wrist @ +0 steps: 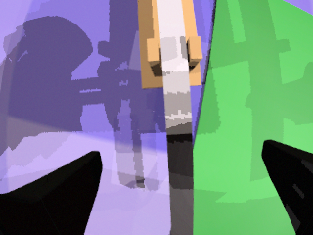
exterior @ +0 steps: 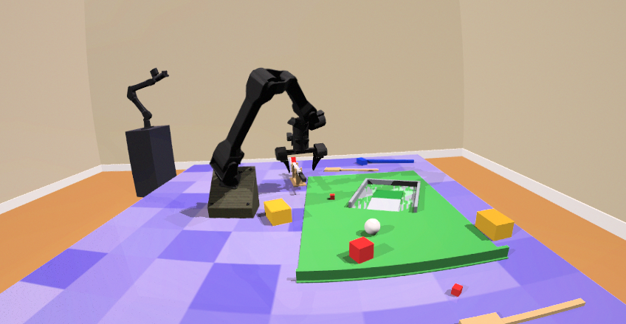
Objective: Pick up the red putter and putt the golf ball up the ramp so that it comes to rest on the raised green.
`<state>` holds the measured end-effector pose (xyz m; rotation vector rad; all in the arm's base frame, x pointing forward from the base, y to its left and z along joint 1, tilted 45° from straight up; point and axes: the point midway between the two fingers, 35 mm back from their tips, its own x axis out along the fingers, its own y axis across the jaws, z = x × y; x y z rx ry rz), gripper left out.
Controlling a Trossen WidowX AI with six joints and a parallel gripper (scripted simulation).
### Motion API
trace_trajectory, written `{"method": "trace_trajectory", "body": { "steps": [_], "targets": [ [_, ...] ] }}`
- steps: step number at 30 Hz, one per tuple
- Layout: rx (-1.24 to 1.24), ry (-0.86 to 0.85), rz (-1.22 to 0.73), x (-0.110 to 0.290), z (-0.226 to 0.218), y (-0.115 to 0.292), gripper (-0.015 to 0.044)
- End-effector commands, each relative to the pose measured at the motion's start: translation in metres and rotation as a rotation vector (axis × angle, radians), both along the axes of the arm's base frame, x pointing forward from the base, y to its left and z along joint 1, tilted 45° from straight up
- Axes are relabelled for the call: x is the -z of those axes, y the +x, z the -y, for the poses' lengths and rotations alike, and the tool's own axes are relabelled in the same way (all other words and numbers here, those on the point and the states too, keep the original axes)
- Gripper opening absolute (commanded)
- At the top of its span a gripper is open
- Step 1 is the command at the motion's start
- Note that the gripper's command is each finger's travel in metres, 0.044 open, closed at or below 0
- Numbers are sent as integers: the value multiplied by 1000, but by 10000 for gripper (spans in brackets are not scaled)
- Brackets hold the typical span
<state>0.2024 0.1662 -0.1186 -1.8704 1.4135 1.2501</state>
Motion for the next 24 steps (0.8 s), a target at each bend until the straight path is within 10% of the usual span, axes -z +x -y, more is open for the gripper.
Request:
{"method": "trace_trajectory", "body": {
  "steps": [1,24],
  "targets": [
    [-3,-7,-2,11,13,1,440],
    [-3,-8,-1,32,34,5,440]
  ]
}}
